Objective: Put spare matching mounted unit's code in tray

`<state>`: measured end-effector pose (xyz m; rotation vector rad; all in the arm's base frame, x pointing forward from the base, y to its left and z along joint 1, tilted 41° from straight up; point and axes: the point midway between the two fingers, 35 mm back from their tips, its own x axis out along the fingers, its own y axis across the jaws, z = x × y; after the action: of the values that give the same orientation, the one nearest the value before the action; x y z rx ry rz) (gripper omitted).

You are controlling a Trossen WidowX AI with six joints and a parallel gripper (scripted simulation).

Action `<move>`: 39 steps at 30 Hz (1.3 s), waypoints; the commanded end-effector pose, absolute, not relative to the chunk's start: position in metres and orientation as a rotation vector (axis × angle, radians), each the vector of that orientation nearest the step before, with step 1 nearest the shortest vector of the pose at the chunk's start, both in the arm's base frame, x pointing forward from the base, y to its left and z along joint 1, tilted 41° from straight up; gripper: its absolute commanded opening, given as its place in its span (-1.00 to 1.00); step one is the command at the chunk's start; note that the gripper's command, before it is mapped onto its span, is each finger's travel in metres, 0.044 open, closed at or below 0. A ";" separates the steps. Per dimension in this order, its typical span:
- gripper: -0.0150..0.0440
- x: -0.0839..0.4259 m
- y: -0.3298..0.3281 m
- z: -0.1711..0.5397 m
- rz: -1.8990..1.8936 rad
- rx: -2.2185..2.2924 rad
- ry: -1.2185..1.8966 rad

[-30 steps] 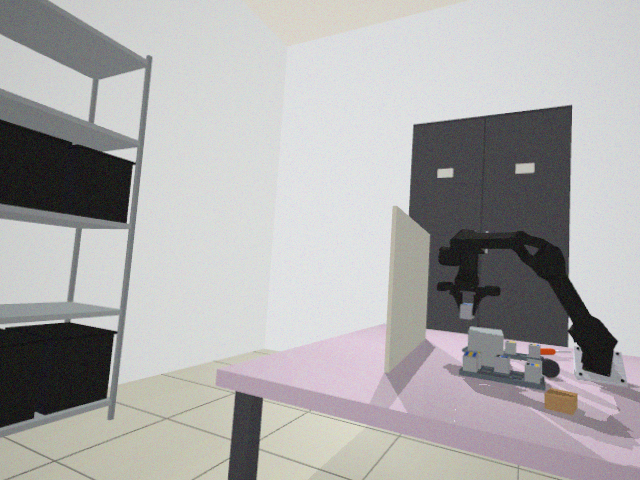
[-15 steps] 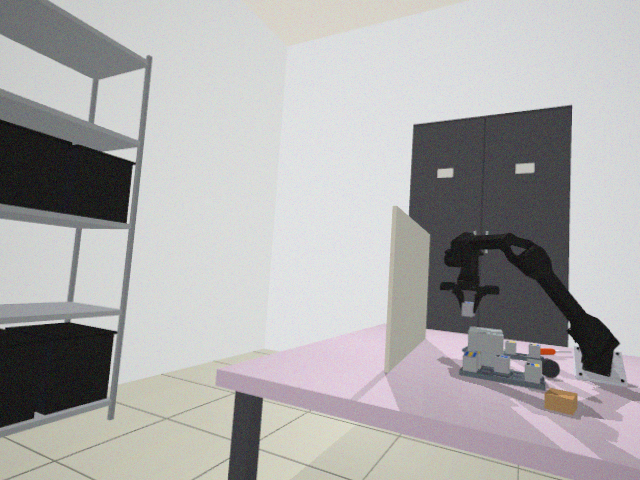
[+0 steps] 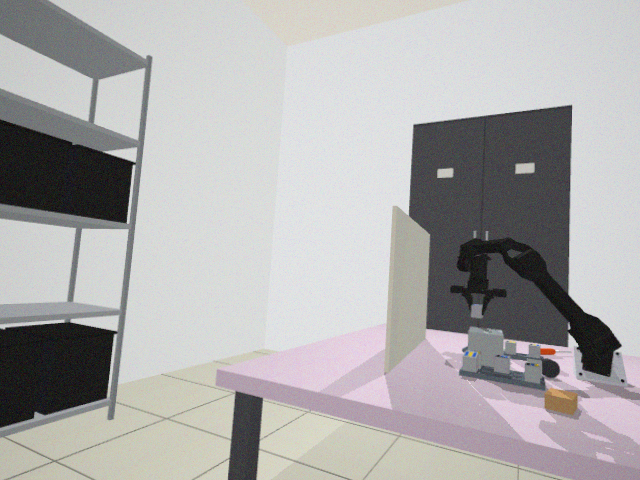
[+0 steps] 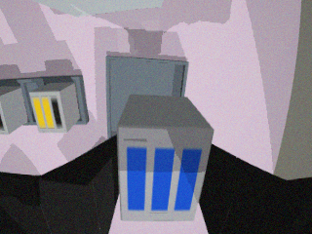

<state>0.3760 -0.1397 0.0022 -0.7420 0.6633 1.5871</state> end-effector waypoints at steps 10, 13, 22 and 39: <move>-0.49 0.370 -0.157 -0.021 1.598 -0.737 0.650; -0.49 0.370 -0.156 -0.023 1.598 -0.737 0.650; -0.49 0.370 -0.153 -0.028 1.598 -0.738 0.649; -0.49 0.371 -0.146 -0.037 1.597 -0.738 0.649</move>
<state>0.3707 -0.1486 -0.0351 -0.7439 0.6504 1.5990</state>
